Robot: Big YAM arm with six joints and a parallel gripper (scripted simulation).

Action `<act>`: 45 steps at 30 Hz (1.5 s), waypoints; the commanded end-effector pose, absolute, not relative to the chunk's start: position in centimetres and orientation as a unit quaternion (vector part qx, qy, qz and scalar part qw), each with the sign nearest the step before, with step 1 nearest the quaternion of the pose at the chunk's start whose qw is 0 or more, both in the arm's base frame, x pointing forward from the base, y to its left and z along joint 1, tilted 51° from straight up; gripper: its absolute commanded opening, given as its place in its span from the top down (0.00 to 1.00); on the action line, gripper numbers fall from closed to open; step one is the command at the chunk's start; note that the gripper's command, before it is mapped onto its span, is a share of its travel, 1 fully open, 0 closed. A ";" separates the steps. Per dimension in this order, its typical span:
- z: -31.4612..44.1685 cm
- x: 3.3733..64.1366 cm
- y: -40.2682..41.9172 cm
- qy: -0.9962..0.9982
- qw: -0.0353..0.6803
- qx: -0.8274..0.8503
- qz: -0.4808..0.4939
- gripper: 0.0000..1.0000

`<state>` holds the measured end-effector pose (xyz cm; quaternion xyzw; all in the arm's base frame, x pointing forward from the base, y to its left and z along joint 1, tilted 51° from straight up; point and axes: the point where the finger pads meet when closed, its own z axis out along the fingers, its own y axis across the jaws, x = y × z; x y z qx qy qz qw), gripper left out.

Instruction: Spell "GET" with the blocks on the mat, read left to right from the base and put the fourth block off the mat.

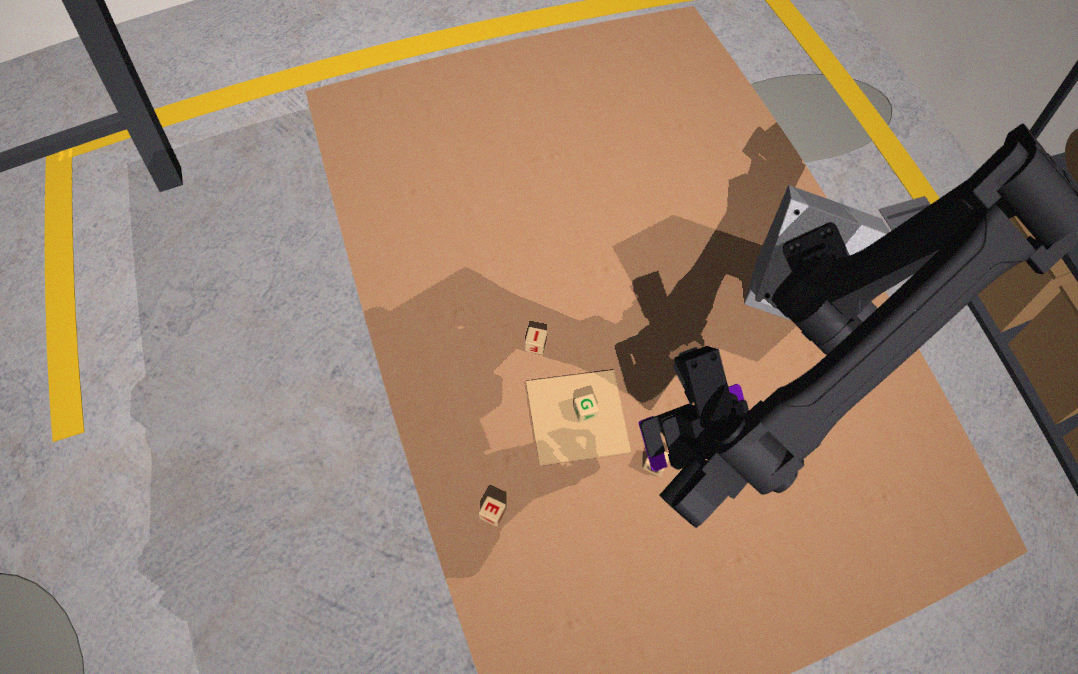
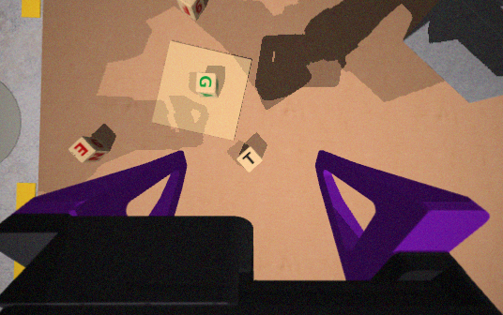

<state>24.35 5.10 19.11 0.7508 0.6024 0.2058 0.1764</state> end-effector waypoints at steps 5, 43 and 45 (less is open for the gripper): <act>20.1 25.0 5.2 0.591 0.183 0.754 0.220 0.00; 29.8 42.9 2.2 0.584 0.186 0.759 0.221 0.00; 30.3 45.2 1.4 0.583 0.187 0.759 0.221 0.00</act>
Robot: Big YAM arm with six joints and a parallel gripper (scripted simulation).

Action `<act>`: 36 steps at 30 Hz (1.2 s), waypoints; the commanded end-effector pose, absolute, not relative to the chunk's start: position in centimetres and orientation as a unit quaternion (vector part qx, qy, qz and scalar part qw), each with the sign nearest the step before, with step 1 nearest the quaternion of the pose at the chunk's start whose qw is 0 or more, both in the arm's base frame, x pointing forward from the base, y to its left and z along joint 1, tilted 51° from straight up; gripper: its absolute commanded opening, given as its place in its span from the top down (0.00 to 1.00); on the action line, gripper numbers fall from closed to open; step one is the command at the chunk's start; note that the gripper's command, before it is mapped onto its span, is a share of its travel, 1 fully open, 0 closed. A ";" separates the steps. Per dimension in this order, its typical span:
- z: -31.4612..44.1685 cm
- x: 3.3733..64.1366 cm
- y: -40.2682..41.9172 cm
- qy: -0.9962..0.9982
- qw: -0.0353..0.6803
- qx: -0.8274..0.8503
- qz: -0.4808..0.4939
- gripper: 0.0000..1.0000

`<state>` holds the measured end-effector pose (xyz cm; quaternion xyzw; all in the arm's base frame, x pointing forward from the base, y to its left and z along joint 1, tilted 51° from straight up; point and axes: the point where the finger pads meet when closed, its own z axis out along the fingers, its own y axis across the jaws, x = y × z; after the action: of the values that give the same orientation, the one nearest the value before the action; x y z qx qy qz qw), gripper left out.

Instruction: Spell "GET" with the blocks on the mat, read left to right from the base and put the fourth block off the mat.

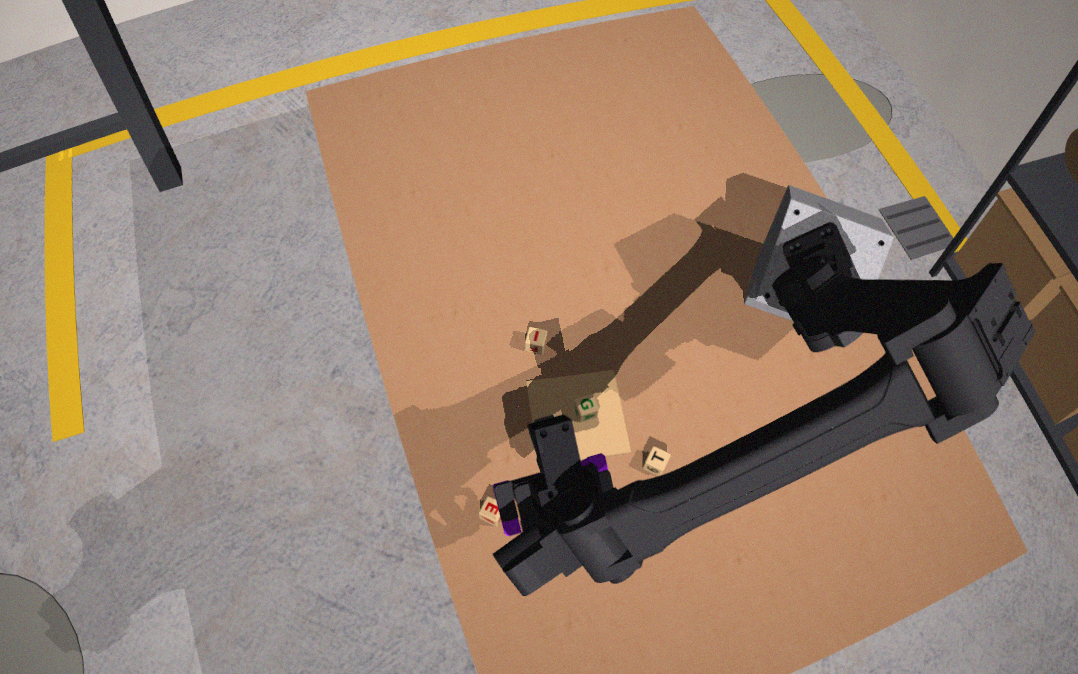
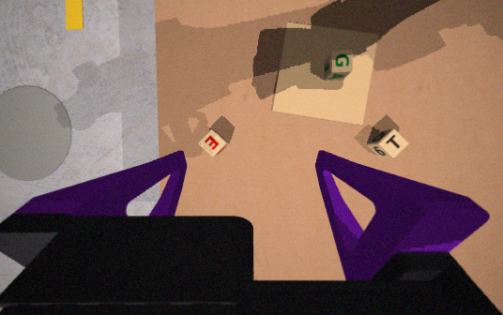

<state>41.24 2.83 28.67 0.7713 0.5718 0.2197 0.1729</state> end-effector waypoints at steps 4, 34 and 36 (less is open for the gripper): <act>30.7 47.6 0.3 0.582 0.187 0.760 0.222 0.00; 30.3 47.7 0.5 0.590 0.180 0.757 0.214 0.00; 30.3 47.7 0.5 0.590 0.180 0.757 0.214 0.00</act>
<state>47.80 0.65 28.96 0.7626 0.5869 0.2096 0.1734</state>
